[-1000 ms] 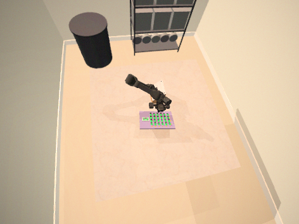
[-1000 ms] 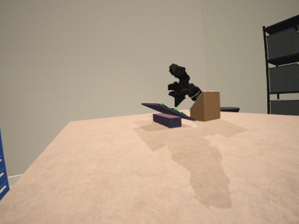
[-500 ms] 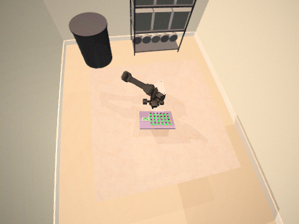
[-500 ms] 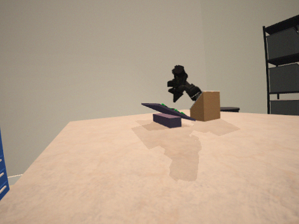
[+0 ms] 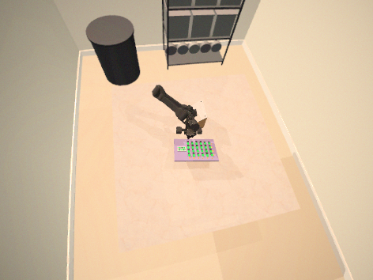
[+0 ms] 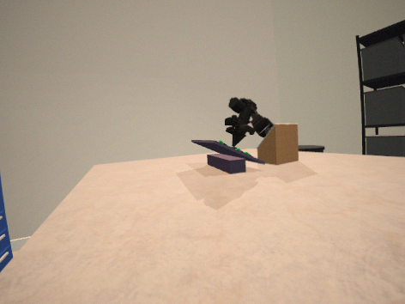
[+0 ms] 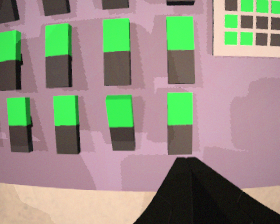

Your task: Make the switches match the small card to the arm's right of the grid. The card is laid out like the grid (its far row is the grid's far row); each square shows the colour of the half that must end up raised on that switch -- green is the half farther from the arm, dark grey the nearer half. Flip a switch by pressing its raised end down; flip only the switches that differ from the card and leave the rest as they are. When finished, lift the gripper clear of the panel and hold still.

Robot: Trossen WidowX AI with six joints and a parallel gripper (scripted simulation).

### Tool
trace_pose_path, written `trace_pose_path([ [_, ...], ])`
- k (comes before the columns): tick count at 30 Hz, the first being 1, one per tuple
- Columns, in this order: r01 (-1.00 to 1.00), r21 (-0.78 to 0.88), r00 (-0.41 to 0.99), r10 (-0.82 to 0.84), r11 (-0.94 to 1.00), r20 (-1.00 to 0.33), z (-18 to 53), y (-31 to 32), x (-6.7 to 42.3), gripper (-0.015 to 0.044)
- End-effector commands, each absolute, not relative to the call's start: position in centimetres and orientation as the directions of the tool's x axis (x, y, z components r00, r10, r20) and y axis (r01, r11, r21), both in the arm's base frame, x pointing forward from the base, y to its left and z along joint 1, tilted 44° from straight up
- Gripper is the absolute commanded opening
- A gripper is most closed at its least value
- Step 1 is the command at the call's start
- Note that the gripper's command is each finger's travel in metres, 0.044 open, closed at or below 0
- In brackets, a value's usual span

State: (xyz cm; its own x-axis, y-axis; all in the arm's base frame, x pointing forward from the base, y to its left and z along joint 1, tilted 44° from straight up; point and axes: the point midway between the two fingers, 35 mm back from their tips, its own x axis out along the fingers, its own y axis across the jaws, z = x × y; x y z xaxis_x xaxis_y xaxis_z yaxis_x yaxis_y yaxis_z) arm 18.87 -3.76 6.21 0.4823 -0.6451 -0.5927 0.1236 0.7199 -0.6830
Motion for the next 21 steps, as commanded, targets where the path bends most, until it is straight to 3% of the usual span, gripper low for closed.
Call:
trace_pose_path([
  [1,0.123,-0.686,0.483,-0.647,0.717,-0.590,5.8,-4.3,19.1,0.0000],
  [21,0.123,-0.686,0.483,-0.647,0.717,-0.590,4.8,-5.4,19.9,0.0000],
])
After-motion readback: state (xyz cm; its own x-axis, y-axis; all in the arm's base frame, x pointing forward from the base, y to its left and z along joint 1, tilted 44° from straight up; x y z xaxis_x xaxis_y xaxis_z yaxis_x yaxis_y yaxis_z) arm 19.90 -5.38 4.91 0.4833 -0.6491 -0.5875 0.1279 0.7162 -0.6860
